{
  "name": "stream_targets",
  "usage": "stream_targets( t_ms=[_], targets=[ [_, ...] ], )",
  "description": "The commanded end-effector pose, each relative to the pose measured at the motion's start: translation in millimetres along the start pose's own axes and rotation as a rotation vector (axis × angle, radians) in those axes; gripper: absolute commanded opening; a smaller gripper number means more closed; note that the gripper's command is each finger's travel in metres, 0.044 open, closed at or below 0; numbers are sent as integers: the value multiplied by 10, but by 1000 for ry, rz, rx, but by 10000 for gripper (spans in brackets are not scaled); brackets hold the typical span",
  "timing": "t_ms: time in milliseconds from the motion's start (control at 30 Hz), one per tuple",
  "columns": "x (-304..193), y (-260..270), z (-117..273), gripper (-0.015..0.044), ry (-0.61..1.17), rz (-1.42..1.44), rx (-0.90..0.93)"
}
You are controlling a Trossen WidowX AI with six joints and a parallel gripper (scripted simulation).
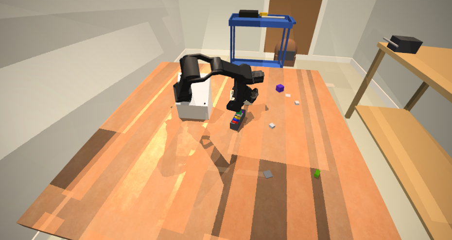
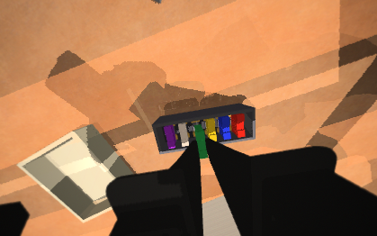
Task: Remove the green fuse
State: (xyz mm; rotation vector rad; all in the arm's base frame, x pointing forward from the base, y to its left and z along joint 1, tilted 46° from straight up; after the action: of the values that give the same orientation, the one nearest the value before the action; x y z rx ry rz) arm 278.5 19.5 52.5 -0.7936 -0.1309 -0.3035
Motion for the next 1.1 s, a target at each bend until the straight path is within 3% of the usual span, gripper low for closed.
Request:
stream_targets(
  t_ms=[0,1067],
  targets=[
    [2,3,38,0,-3,-4,6],
    [2,73,313,0,-3,-3,8]
  ],
)
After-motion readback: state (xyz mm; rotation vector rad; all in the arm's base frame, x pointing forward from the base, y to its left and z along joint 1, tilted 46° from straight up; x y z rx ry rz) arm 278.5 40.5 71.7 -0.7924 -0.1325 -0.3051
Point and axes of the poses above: the point midway between the two fingers, 35 mm back from their tips, its own z axis back along the fingers, its own y axis across the jaws, x = y × z, the point moved 8 cm from there along z, back along the fingers, and after that the axes turned 1 degree about -z, right-handed, at the moved point
